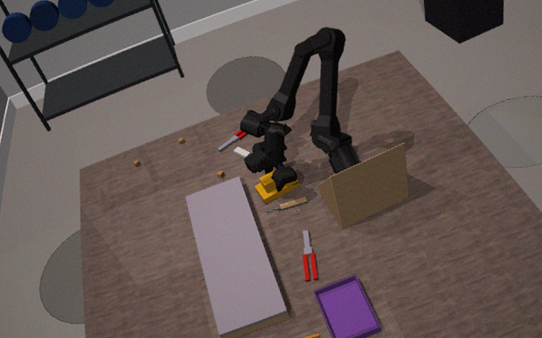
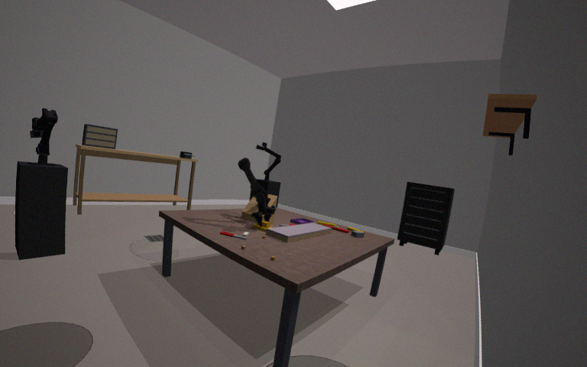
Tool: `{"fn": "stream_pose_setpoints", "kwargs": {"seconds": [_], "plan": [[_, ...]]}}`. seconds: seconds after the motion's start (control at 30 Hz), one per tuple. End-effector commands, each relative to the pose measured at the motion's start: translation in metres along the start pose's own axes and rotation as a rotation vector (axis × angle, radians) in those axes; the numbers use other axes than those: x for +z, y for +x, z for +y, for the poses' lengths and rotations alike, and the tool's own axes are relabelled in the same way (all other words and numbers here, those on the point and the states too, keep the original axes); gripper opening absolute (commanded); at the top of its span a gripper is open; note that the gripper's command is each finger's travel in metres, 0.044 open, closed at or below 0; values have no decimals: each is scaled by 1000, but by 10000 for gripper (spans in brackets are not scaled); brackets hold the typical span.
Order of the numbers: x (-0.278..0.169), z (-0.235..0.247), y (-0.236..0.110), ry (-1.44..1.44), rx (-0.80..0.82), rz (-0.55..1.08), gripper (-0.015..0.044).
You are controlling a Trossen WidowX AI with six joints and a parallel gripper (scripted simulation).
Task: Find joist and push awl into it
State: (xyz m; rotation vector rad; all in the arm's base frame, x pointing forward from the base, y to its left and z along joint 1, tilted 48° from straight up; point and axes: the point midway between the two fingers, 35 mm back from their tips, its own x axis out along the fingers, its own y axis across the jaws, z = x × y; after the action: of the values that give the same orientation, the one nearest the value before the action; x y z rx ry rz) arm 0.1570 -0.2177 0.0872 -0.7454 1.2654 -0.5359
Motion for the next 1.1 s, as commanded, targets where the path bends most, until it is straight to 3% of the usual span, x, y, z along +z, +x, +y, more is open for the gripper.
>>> {"fn": "stream_pose_setpoints", "kwargs": {"seconds": [0.0, 0.73, 0.93, 1.07], "plan": [[0, 0, 0, -4, 1, -3, 308], [0, 0, 0, -4, 1, -3, 162], [7, 1, -10, 0, 11, -2, 4], [14, 2, -22, 3, 20, 0, 0]]}}
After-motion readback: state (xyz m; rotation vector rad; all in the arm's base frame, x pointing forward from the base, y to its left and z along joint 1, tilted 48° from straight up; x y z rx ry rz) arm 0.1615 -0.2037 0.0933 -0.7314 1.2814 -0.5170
